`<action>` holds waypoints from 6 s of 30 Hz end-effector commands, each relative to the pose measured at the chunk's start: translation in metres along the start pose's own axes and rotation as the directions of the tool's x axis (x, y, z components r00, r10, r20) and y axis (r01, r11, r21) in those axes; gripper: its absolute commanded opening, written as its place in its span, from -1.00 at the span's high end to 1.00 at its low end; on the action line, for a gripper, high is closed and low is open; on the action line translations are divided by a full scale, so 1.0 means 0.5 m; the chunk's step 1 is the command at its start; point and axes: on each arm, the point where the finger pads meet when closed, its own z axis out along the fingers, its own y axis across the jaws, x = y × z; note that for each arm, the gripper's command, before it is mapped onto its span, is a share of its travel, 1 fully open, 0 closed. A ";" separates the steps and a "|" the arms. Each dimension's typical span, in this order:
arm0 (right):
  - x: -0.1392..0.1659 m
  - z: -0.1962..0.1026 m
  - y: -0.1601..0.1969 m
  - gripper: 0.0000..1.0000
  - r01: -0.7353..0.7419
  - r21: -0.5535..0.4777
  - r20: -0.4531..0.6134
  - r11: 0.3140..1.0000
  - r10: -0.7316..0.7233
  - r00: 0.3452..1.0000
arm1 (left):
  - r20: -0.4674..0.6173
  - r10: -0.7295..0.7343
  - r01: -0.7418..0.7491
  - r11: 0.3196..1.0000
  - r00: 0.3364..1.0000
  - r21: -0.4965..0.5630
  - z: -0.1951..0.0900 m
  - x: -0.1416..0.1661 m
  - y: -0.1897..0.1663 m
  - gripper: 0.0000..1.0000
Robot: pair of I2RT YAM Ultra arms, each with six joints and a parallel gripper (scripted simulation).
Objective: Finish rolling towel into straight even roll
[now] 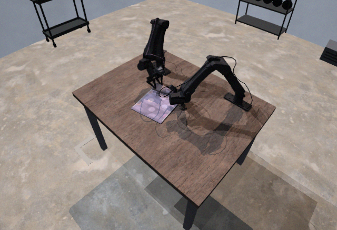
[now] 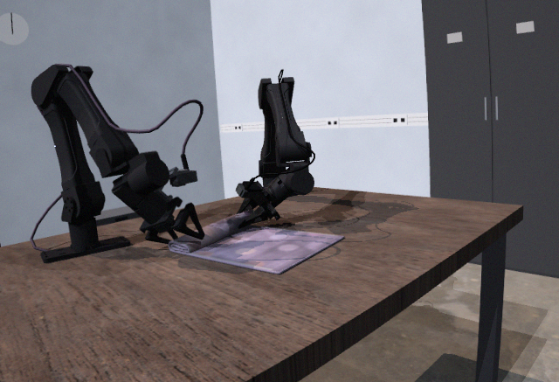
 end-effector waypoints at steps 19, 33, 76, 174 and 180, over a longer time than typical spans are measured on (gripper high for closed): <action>-0.001 0.015 -0.021 0.21 0.023 0.033 0.015 0.999 -0.024 1.000 | 0.008 0.009 -0.009 1.000 1.000 0.008 -0.007 -0.012 0.000 0.58; -0.001 0.015 -0.021 0.49 0.023 0.033 0.015 0.999 -0.024 1.000 | 0.008 0.009 -0.009 1.000 1.000 0.008 -0.007 -0.012 0.000 0.58; -0.004 0.012 -0.022 0.59 -0.109 -0.134 -0.003 0.985 0.110 0.994 | 0.008 0.009 -0.009 1.000 1.000 0.008 -0.150 -0.021 -0.016 -0.70; -0.001 0.015 -0.021 0.59 -0.571 -0.680 -0.297 0.460 0.539 0.788 | -0.269 0.583 -0.569 0.423 0.767 -0.705 -0.023 -0.026 0.005 0.34; -0.001 0.015 -0.021 0.59 -0.571 -0.680 -0.297 0.460 0.539 0.788 | -0.269 0.583 -0.569 0.423 0.767 -0.705 -0.023 -0.026 0.005 0.47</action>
